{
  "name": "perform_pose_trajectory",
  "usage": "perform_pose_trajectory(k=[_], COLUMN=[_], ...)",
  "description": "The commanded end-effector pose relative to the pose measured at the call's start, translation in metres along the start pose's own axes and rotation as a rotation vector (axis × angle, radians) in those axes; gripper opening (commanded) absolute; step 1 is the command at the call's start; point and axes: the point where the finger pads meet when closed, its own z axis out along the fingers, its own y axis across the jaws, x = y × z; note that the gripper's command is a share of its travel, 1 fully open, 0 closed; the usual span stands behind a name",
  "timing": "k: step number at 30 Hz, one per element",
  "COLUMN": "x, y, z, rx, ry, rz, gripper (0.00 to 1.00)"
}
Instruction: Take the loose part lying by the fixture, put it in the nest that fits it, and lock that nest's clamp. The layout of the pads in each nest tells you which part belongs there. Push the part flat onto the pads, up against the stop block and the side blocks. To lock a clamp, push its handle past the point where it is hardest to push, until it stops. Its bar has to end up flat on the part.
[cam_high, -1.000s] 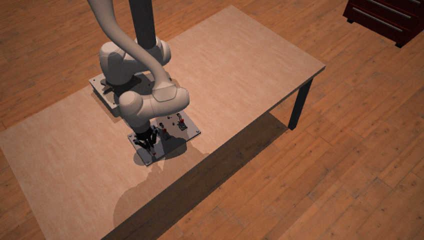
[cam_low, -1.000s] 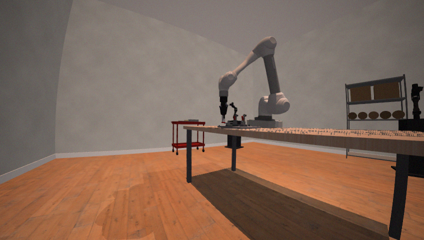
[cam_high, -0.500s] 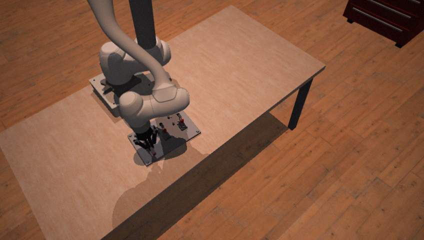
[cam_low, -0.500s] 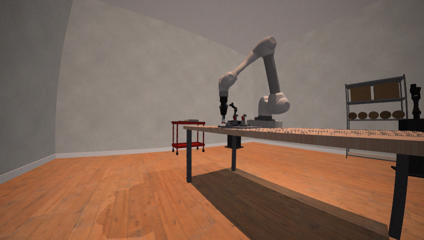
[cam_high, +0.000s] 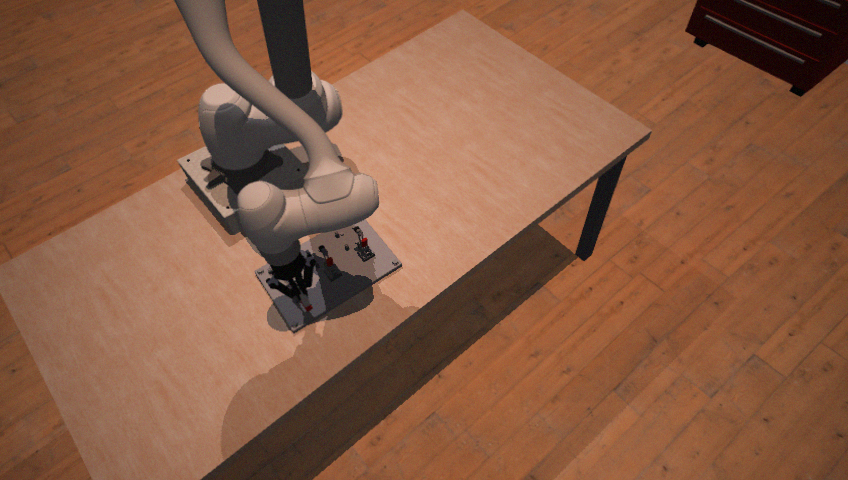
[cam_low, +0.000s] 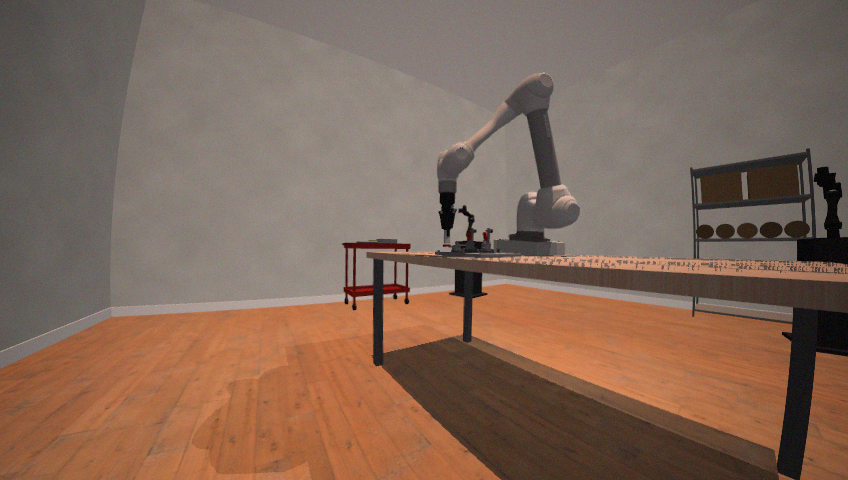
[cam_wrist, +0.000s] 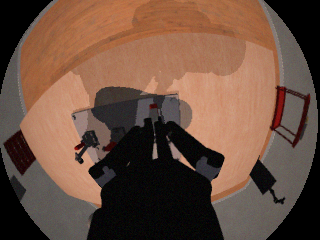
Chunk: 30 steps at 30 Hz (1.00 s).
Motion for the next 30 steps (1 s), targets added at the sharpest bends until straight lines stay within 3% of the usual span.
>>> perform_pose_trajectory(k=[1,21,30], x=[0.0,0.0,0.0], y=[0.0,0.0,0.0], z=[-0.005,-0.057,-0.065], rx=[0.0,0.0,0.0], ry=[0.0,0.0,0.0], rz=[0.0,0.0,0.0], gripper=[0.1,0.1,0.1])
